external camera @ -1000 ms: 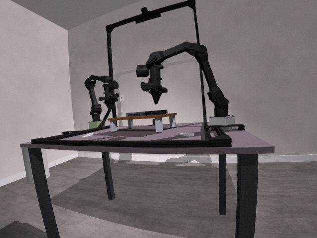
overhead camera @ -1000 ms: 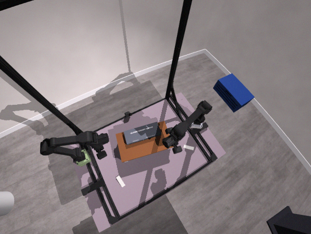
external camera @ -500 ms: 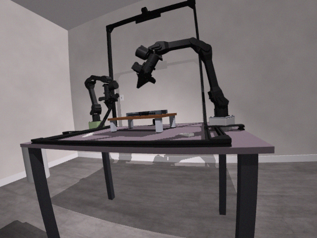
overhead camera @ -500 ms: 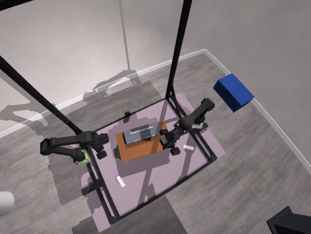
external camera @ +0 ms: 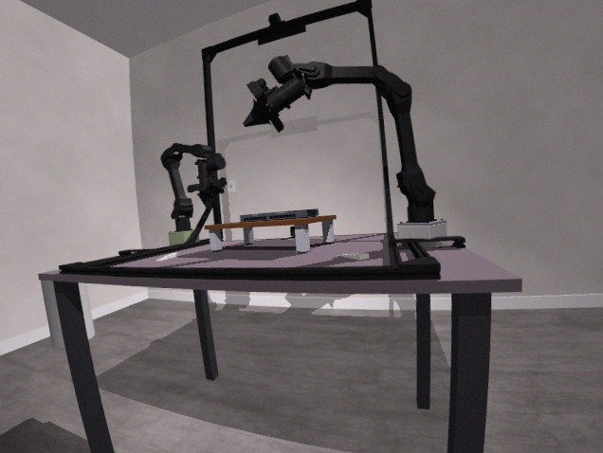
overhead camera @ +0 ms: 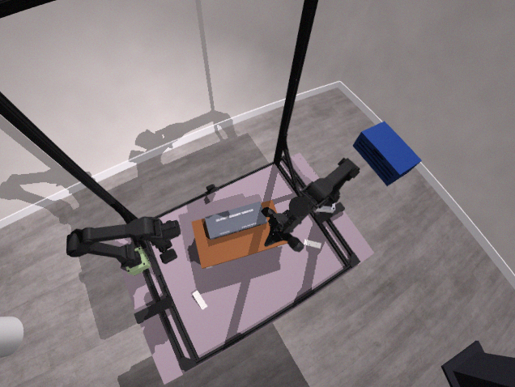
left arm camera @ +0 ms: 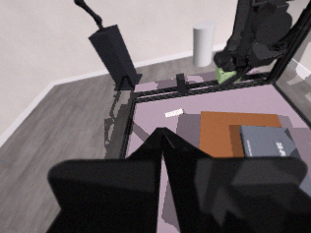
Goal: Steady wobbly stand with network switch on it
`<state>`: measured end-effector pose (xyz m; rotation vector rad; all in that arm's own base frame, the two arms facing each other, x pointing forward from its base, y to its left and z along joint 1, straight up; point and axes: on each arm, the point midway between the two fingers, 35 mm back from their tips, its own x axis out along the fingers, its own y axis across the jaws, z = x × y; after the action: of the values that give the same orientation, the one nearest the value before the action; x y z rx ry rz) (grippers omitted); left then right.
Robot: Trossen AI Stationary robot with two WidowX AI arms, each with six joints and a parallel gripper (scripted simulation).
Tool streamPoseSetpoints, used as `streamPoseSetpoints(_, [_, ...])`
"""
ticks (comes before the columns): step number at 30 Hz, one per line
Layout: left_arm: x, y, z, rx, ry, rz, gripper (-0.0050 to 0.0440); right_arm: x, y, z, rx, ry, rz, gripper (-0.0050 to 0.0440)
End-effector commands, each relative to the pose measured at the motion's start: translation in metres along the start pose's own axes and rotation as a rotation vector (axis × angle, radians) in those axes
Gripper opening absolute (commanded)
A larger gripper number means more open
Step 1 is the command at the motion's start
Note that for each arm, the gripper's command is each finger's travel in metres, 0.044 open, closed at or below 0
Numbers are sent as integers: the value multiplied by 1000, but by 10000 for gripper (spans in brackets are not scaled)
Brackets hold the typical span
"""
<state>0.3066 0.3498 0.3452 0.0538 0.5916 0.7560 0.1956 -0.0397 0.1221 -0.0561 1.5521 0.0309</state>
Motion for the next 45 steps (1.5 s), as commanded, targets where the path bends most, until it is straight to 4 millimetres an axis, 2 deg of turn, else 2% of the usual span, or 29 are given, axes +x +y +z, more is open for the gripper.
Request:
streamPoseSetpoints(1, [0, 2, 10, -11, -34, 9, 0, 0, 0, 0, 0, 0, 0, 0])
streamPoseSetpoints(2, [-4, 2, 7, -4, -30, 9, 0, 0, 0, 0, 0, 0, 0, 0])
streamPoseSetpoints(7, [-35, 18, 61, -34, -243, 68, 0, 0, 0, 0, 0, 0, 0, 0])
streamPoseSetpoints(12, [-77, 33, 111, -63, -458, 120, 0, 0, 0, 0, 0, 0, 0, 0])
streamPoseSetpoints(19, [-80, 33, 108, -57, -457, 123, 0, 0, 0, 0, 0, 0, 0, 0])
streamPoseSetpoints(29, [-184, 56, 184, -107, -865, 205, 0, 0, 0, 0, 0, 0, 0, 0])
streamPoseSetpoints(36, [-188, 55, 181, -102, -865, 210, 0, 0, 0, 0, 0, 0, 0, 0])
streamPoseSetpoints(45, [-298, 67, 220, -139, -1223, 263, 0, 0, 0, 0, 0, 0, 0, 0])
